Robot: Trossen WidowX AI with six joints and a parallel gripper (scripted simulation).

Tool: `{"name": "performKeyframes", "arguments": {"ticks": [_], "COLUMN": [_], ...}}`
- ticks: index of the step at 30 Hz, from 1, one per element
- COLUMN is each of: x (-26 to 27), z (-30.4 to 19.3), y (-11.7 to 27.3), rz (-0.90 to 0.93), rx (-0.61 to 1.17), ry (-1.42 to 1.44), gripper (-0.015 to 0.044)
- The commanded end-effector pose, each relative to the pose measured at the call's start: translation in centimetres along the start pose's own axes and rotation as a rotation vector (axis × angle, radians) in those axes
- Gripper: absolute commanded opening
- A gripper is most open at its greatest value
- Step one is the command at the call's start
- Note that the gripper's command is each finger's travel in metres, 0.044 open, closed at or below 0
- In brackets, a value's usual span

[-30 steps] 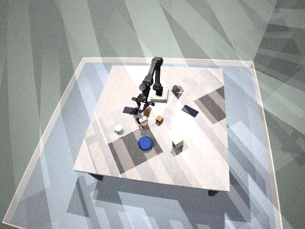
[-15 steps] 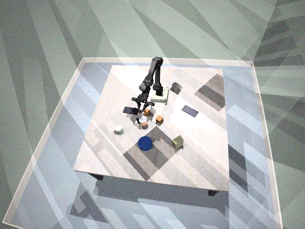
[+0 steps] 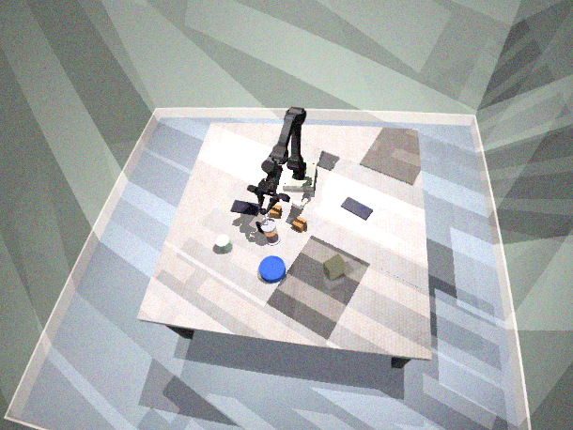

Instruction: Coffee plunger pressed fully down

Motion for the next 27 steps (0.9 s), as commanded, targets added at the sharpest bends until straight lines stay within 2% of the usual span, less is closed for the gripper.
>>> {"name": "performKeyframes", "arguments": {"ticks": [1,27], "x": [-0.3,-1.0], "z": [-1.9,-5.4], "y": [-1.0,-3.4], "rz": [-0.007,-0.007], "rx": [0.049,0.049], "ry": [0.002,0.003], "gripper": [0.0123,0.0123]}}
Point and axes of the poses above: the point midway between the two fingers, 35 mm back from their tips, its own y axis back along the fingers, its own x axis across the jaws, z = x × y, the point moved 4 cm from there along y, back along the fingers, and after that the axes turned 11 degrees about -y, right-handed, at the moved point
